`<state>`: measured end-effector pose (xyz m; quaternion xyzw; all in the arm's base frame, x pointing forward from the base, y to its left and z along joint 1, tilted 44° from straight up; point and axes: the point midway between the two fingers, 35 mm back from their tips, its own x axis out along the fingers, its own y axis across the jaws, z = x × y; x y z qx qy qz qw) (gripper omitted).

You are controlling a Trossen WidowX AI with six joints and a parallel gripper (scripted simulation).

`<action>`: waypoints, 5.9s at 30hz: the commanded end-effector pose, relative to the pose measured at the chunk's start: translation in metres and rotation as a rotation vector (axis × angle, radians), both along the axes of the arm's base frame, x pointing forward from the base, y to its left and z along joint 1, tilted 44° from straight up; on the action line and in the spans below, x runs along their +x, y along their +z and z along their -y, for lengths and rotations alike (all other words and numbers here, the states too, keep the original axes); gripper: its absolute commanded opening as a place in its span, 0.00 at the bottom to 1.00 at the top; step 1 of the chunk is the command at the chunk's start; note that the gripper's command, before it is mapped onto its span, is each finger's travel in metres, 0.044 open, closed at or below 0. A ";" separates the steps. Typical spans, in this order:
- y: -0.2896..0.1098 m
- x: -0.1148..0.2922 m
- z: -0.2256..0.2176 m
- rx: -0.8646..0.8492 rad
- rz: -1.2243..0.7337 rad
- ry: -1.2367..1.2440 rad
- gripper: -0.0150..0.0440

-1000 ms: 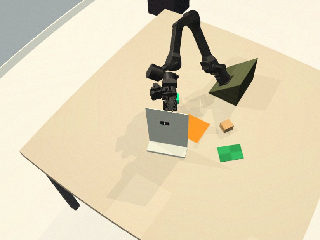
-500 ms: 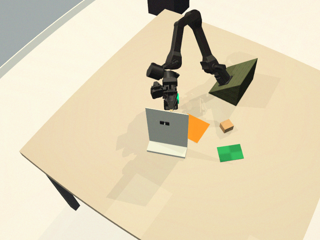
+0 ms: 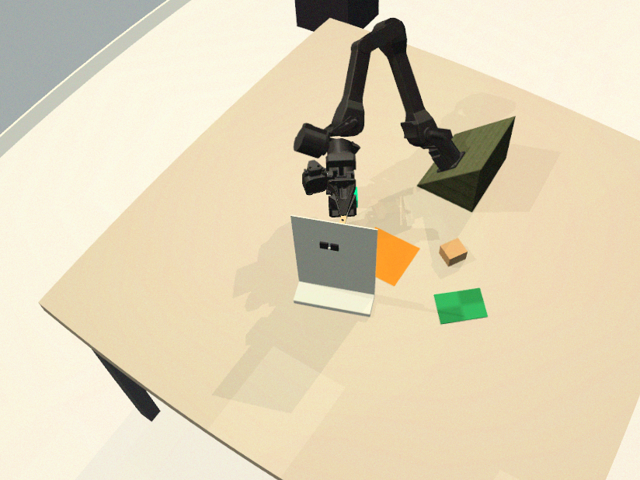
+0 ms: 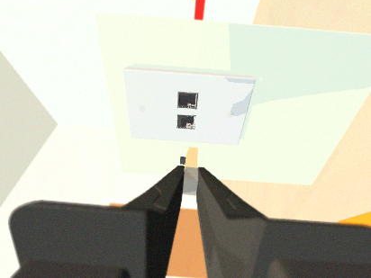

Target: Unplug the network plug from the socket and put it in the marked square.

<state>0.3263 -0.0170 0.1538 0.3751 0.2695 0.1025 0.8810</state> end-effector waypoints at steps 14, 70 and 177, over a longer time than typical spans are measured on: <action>0.022 -0.009 -0.016 -0.001 0.001 0.002 0.25; -0.089 -0.026 -0.032 -0.081 -0.448 -0.792 0.25; -0.145 -0.046 0.016 -0.237 -0.239 -1.107 0.52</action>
